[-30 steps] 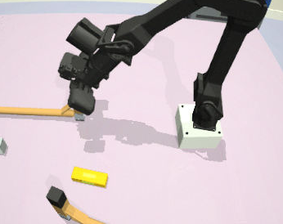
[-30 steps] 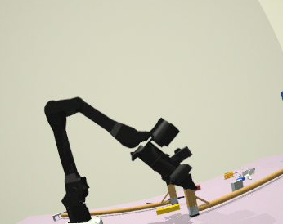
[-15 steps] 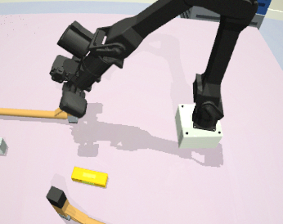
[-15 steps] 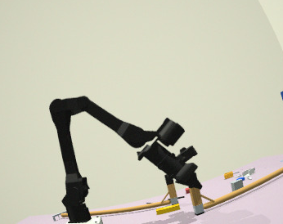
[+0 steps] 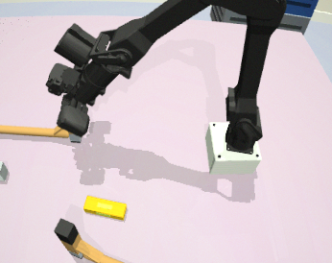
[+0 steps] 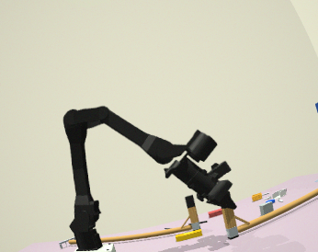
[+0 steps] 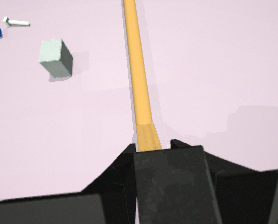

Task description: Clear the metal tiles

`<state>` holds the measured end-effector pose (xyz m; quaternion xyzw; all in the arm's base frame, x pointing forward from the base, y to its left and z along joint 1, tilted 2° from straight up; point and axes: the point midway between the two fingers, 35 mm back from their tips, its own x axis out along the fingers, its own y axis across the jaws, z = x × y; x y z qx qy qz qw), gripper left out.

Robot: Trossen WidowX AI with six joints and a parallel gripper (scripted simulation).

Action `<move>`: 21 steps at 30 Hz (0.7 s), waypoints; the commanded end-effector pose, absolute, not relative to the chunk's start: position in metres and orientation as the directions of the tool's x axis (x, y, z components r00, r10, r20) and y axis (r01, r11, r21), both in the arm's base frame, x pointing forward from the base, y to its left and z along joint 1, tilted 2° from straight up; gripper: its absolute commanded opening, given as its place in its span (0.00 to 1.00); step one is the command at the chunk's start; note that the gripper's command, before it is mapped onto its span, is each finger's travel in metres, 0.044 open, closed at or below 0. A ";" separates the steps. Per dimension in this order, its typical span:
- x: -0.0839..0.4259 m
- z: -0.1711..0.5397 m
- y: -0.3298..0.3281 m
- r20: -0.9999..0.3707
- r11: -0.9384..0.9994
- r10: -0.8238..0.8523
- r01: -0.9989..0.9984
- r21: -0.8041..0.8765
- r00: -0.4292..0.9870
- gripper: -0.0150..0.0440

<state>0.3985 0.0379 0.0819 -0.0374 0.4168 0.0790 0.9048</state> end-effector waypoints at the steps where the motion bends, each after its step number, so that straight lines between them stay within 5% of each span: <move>1: 0.408 0.086 0.038 -0.752 0.985 0.109 -0.171 -0.004 0.650 0.25; 21: 0.436 0.091 0.043 -0.751 0.985 0.110 -0.170 -0.004 0.651 0.25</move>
